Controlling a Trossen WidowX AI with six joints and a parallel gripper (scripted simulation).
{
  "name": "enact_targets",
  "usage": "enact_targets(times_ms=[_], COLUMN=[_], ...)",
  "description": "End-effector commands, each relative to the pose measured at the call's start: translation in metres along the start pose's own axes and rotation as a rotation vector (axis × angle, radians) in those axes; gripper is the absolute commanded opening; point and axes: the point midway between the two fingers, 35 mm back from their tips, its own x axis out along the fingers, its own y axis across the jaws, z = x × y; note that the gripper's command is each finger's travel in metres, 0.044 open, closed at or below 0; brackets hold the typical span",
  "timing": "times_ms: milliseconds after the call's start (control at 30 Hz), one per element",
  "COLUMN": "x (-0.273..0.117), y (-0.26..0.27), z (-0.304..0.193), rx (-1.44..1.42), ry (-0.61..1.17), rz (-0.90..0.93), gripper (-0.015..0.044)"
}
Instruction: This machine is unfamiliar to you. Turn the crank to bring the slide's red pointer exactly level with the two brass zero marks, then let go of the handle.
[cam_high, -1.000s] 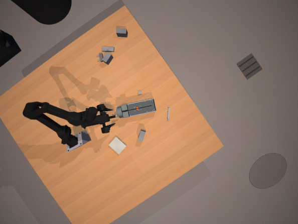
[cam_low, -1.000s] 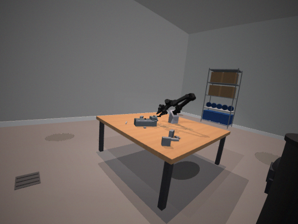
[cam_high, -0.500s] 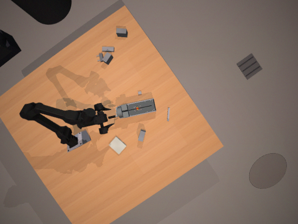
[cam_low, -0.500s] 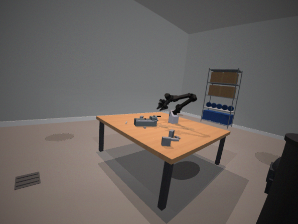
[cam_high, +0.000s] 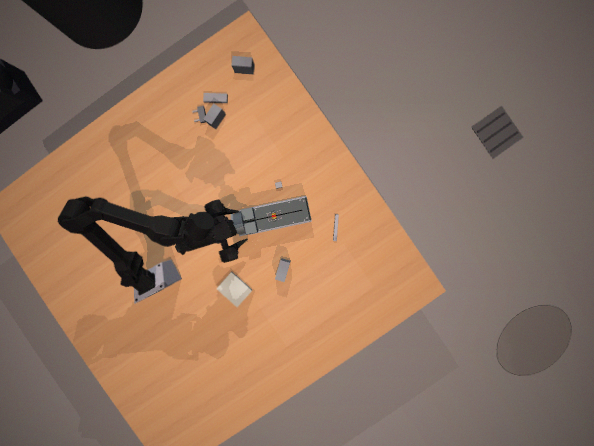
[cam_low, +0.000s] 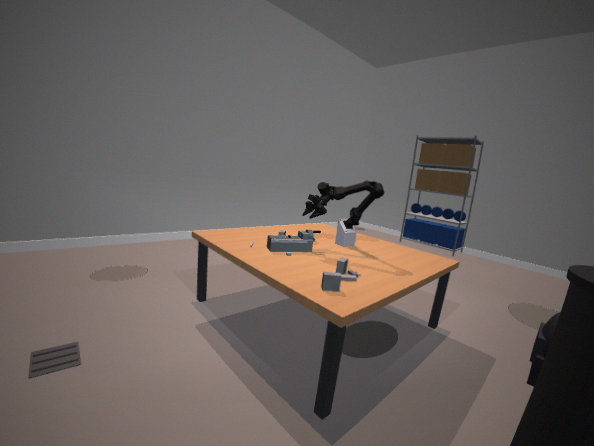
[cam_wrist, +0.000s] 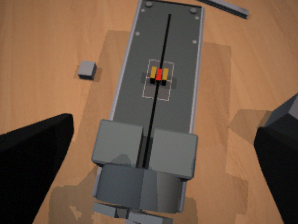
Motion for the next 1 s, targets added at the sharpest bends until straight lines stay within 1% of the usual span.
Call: enact_targets(times_ms=[0,300,400,467,700,967], x=[0.012,0.047,0.052,0.056,0.097,0.100], y=[-0.001,-0.010,-0.012,-0.012,-0.013,-0.013], z=[0.013,0.042,0.046,0.042,0.002,0.000], rx=[-0.026,-0.077,-0.085,-0.085,-0.084,-0.084], ry=[0.001,0.002,0.003,0.003,0.003,0.003], rz=[0.025,0.081,0.089,0.089,0.092,0.092], gripper=[0.0440,0.0440,0.0440,0.0440,0.0440,0.0440])
